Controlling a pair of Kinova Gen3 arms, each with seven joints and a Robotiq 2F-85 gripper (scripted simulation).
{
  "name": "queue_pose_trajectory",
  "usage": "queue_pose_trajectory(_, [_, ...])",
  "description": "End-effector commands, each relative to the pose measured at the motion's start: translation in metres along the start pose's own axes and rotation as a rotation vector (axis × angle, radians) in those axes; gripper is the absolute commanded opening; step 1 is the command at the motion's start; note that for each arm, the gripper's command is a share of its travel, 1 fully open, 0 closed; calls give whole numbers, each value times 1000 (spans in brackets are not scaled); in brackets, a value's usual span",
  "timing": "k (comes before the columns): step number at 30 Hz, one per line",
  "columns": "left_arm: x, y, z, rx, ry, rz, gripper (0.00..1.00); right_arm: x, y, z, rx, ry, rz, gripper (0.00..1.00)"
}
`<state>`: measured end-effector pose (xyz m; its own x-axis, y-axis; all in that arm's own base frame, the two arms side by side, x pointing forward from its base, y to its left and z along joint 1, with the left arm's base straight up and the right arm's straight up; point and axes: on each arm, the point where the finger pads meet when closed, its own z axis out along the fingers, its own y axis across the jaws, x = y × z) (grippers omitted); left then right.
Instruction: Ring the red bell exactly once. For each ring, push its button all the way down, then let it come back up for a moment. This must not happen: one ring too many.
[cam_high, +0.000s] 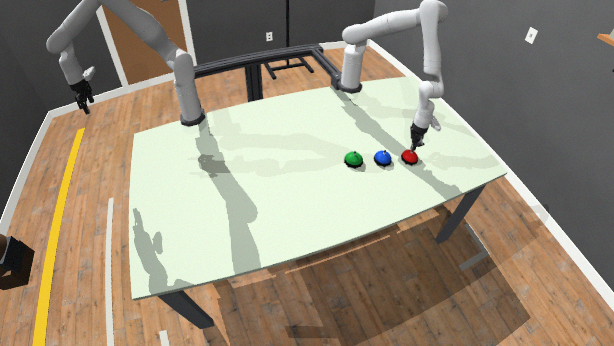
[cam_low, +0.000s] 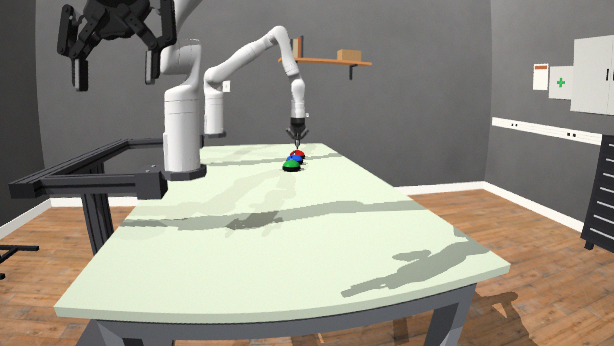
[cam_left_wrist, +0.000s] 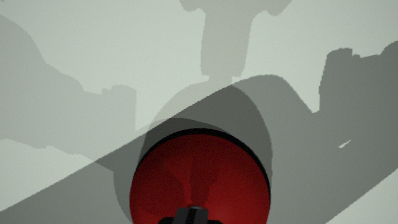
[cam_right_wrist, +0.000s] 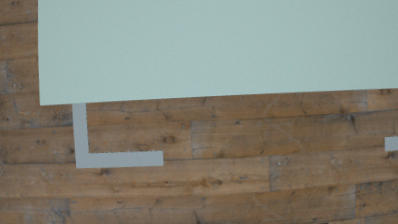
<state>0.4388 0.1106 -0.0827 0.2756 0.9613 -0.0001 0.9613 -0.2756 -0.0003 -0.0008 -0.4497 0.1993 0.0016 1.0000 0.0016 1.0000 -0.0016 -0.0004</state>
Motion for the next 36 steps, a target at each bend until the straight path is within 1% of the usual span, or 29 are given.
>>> queue_pose_trajectory(1, [0,1,-1,-2,1,0,19,0,0,-1,0,-2,0,1000])
queue_pose_trajectory(36, [0,1,3,-2,1,0,19,0,0,-1,0,-2,0,1000])
